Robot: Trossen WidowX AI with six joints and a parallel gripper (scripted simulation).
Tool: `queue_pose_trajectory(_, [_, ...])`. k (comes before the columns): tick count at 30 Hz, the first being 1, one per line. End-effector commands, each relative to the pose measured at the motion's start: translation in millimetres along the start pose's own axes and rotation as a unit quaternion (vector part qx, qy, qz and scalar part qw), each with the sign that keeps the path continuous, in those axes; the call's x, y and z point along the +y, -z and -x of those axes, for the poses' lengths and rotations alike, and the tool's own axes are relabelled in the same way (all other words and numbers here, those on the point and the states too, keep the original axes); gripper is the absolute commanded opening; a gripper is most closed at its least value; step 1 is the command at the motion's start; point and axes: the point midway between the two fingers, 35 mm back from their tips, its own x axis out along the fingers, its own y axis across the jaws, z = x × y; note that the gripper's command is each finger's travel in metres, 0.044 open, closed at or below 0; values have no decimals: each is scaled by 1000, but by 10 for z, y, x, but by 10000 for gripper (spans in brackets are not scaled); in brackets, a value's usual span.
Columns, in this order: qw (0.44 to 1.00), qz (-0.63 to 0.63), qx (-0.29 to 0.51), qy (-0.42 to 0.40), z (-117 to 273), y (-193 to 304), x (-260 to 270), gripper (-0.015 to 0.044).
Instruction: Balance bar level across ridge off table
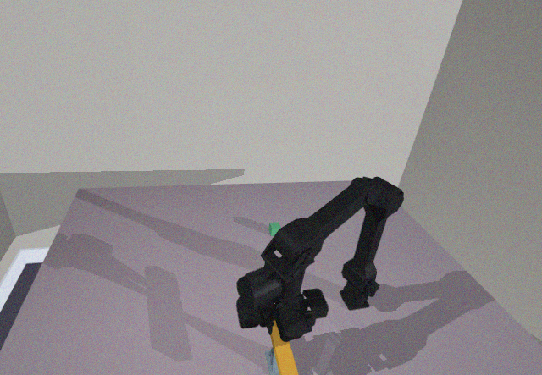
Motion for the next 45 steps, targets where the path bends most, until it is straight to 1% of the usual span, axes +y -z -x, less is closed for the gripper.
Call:
queue_pose_trajectory(1, [1000, -1, -1, 1, -3, -3, -3, 0])
queue_pose_trajectory(45, [1000, -1, -1, 1, -40, 1, 2, 0])
